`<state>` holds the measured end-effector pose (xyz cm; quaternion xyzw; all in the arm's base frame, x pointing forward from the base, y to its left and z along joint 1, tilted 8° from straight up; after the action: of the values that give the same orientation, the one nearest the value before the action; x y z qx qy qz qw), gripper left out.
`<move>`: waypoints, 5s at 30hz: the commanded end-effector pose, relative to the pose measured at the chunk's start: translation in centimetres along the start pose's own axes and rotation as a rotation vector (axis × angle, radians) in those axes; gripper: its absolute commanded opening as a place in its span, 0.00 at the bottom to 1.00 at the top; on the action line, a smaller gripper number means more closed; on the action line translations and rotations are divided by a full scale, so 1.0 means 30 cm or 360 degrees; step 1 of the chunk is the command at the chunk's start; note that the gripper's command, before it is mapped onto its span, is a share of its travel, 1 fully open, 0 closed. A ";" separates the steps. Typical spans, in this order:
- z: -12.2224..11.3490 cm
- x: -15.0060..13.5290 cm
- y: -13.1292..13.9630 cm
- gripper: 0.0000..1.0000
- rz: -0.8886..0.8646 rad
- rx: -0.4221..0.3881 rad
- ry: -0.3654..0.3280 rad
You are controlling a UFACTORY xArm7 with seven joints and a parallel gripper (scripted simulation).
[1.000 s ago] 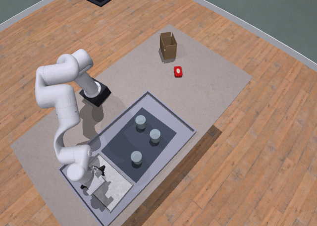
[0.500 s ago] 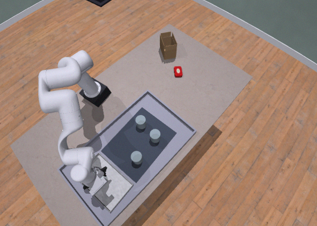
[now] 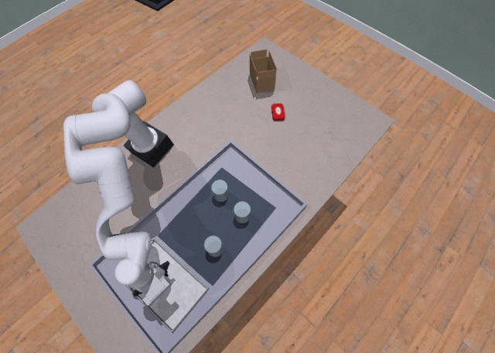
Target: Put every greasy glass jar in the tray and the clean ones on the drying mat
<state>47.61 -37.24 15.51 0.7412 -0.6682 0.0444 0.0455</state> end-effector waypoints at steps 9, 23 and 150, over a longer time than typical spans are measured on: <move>0.028 0.004 -0.004 0.00 0.0000 0.0008 0.0007; 0.076 0.004 -0.004 0.00 0.0000 0.0008 0.0007; -0.196 -1.316 -0.391 1.00 0.0000 0.0008 0.0007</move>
<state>55.00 3.64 17.19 0.7410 -0.6683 0.0461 0.0468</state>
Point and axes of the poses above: the point where the finger pads meet when closed, its own z axis out along the fingers, its own x axis across the jaws, y = z × x, the point moved 10 cm from there along -z, back along the fingers, and after that the axes turned 12 degrees about -z, right-handed, at the moved point
